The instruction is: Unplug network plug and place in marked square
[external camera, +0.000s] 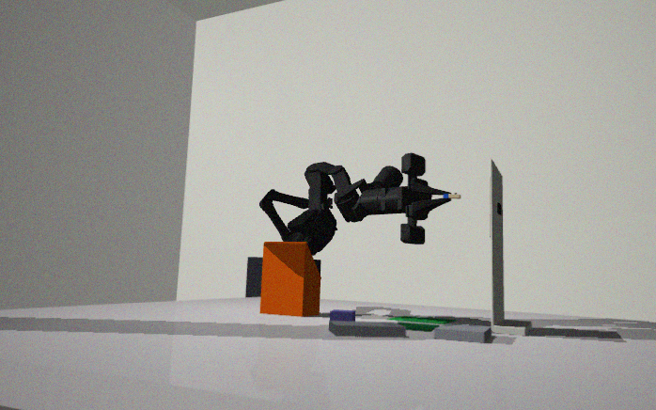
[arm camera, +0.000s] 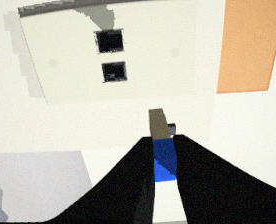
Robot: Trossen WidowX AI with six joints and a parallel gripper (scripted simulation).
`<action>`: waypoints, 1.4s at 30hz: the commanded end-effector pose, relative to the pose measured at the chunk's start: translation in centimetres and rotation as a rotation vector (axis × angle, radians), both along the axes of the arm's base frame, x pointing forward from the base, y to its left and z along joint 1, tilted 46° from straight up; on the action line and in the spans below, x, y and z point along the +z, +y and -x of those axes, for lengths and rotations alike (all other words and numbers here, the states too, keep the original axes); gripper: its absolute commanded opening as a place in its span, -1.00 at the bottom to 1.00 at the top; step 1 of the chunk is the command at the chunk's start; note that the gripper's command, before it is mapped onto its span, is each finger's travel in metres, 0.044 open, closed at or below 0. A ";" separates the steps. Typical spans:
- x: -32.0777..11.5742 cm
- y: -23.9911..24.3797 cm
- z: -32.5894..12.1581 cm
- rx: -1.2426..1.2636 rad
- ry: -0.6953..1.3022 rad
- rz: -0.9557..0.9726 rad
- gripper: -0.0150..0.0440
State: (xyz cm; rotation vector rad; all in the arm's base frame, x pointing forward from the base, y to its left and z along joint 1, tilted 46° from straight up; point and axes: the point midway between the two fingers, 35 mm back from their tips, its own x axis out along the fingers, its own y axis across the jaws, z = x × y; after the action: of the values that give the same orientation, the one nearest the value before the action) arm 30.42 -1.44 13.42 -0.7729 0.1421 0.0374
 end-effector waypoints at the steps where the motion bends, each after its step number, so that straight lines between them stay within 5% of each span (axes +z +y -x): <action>1: 0.5 -0.7 0.2 0.005 -0.001 0.007 -0.49; 16: 1.4 -2.4 1.1 0.026 0.012 0.016 -0.49; 42: -6.3 11.2 5.6 0.968 0.262 0.155 -0.49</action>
State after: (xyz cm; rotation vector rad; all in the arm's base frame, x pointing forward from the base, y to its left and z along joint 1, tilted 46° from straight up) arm 25.90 8.24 7.52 -0.9383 0.0585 0.9415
